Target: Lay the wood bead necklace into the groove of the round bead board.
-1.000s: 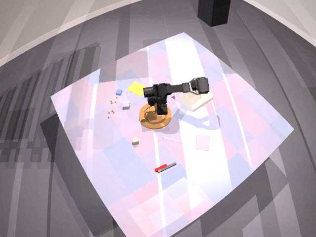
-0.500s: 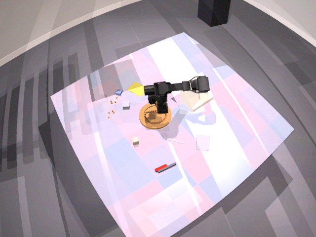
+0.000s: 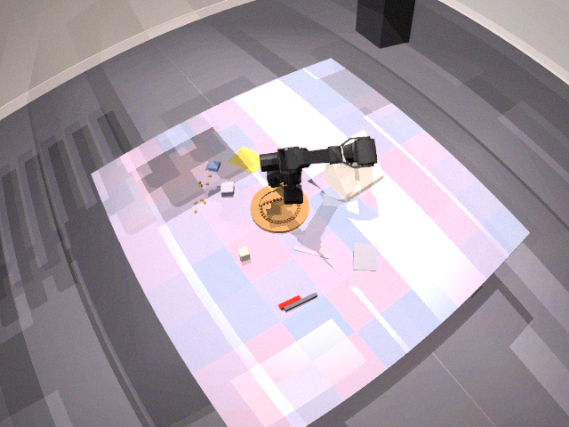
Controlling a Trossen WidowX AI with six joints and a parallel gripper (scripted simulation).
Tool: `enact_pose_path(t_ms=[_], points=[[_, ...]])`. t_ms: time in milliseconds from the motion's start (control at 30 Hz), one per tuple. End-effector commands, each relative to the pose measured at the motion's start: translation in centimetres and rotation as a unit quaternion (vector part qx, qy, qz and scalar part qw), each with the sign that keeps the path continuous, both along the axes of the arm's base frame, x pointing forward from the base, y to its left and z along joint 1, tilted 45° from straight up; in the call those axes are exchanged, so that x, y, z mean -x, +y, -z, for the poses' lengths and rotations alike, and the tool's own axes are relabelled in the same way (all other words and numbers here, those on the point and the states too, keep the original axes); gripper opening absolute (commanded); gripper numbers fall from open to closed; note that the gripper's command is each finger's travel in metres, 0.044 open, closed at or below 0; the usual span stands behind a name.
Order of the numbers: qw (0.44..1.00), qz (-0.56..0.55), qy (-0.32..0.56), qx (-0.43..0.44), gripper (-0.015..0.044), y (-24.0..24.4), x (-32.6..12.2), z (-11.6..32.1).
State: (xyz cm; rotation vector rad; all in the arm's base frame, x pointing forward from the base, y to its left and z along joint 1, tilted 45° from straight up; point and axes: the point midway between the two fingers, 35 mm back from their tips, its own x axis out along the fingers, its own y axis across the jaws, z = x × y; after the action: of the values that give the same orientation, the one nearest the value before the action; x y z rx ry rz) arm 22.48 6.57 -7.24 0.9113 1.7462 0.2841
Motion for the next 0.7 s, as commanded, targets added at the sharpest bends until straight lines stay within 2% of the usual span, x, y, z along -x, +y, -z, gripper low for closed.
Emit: enact_pose_path(t_ms=[0,433,667], points=[[1.000,0.000,0.000,0.001,0.0105,-0.02,-0.01,0.00],[1.000,-0.001,0.005,-0.001,0.0440,-0.05,0.19,-0.11],[1.000,-0.002,0.005,0.000,0.0440,-0.15,0.17,-0.21]])
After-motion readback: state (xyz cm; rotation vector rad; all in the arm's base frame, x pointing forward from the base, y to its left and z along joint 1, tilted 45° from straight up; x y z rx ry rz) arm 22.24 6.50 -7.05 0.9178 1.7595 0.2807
